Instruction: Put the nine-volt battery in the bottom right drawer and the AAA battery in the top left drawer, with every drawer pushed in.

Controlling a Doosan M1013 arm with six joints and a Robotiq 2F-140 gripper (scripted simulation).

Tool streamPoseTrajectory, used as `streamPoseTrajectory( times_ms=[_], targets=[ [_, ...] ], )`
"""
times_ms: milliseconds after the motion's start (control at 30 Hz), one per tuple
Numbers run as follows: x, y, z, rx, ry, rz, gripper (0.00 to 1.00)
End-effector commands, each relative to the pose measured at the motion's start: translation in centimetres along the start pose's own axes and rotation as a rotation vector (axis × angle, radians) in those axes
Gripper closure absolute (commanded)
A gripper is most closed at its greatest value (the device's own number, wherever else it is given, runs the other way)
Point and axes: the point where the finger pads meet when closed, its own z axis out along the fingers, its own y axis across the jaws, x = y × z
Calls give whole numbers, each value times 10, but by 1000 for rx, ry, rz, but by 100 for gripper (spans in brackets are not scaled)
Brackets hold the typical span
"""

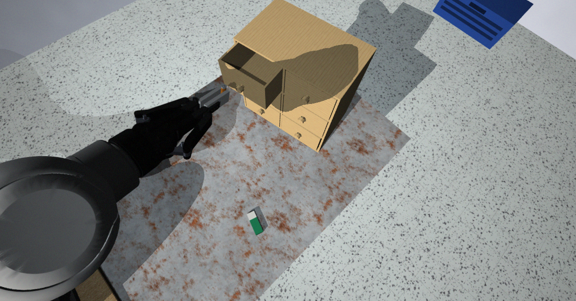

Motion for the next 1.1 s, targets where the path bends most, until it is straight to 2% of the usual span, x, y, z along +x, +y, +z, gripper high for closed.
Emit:
streamPoseTrajectory(
  times_ms=[0, 433, 500, 900, 1067],
  targets=[
    [3, 0, 9, -1, 1, 0, 97],
    [21, 0, 59, -1, 1, 0, 97],
    [21, 0, 59, -1, 1, 0, 97],
    [35, 0, 96, -1, 1, 0, 97],
    [37, 0, 102, -1, 1, 0, 97]
  ],
)
